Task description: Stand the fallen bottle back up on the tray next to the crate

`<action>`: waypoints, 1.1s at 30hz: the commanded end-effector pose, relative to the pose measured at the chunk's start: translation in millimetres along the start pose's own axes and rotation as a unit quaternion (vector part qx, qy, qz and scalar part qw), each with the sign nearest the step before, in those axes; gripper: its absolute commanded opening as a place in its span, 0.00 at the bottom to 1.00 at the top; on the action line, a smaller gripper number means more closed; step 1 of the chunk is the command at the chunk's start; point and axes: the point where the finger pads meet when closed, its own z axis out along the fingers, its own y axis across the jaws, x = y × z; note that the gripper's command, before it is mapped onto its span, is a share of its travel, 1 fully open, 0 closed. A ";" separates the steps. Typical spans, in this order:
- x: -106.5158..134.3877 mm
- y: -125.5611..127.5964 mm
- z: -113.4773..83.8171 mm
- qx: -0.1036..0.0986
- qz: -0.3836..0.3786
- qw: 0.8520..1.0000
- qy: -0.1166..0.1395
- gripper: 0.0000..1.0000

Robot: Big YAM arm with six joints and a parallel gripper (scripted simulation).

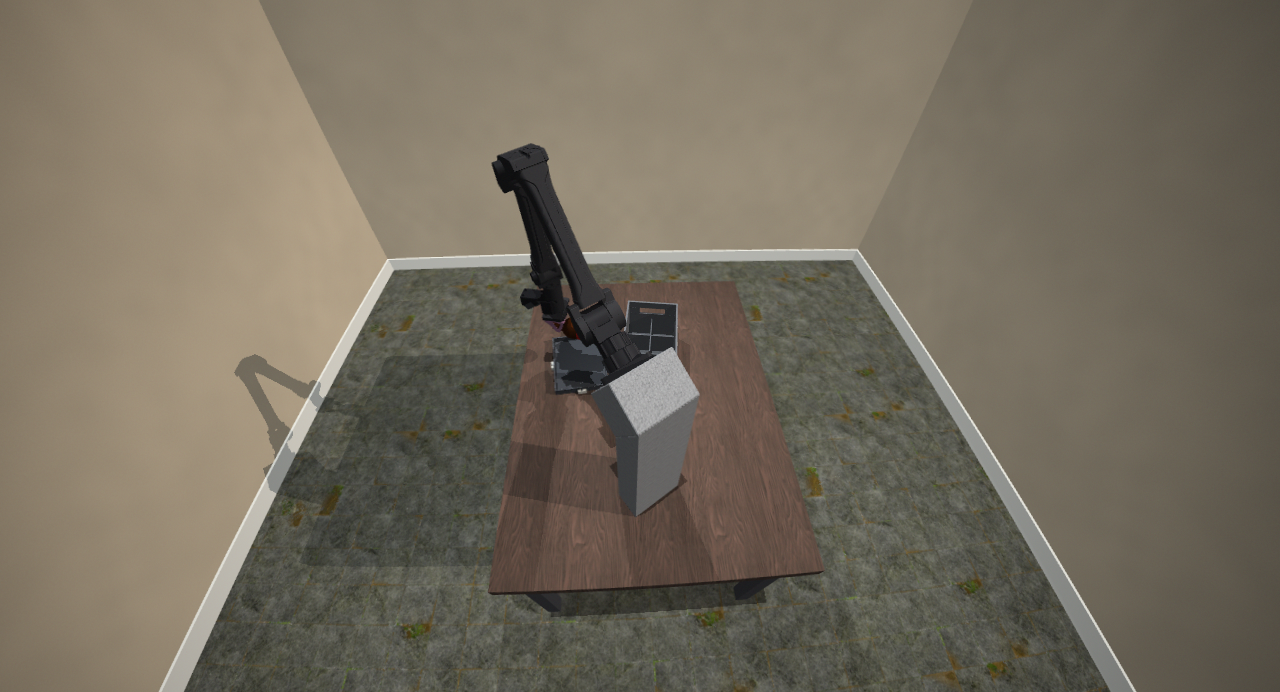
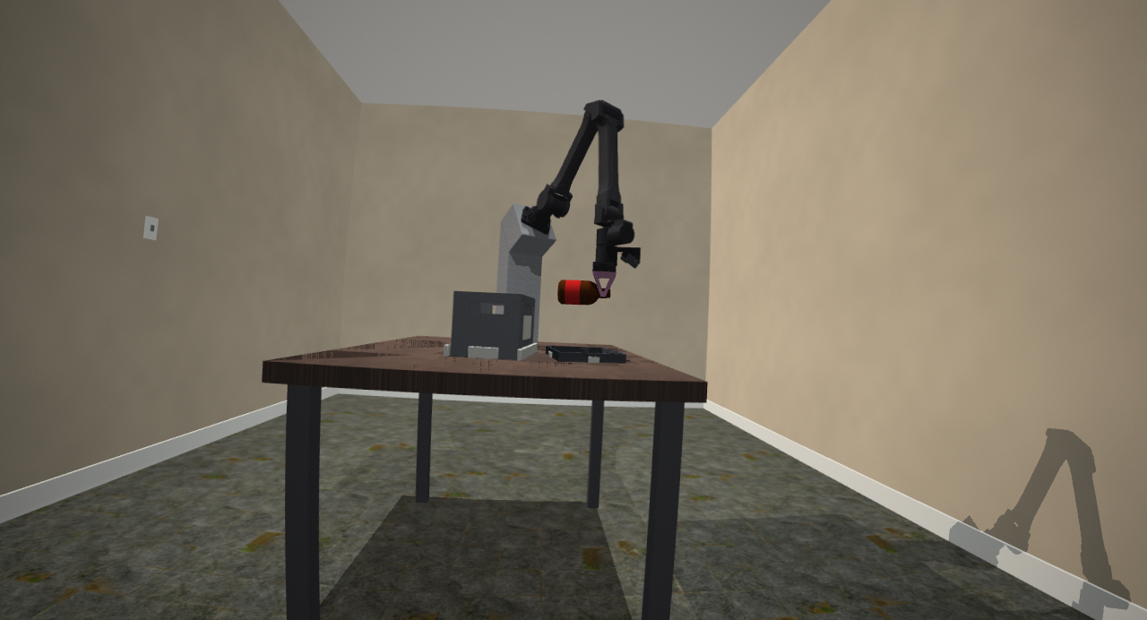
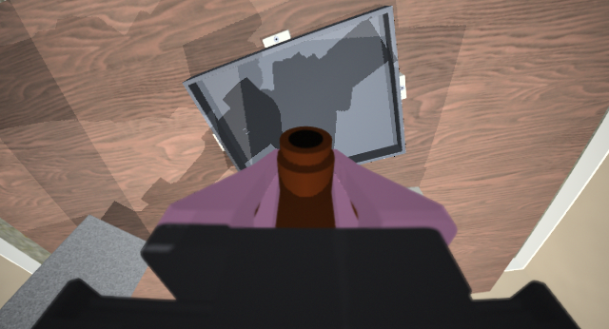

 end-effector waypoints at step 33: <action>3.2 -5.8 -11.8 0.009 0.135 0.991 0.000 0.00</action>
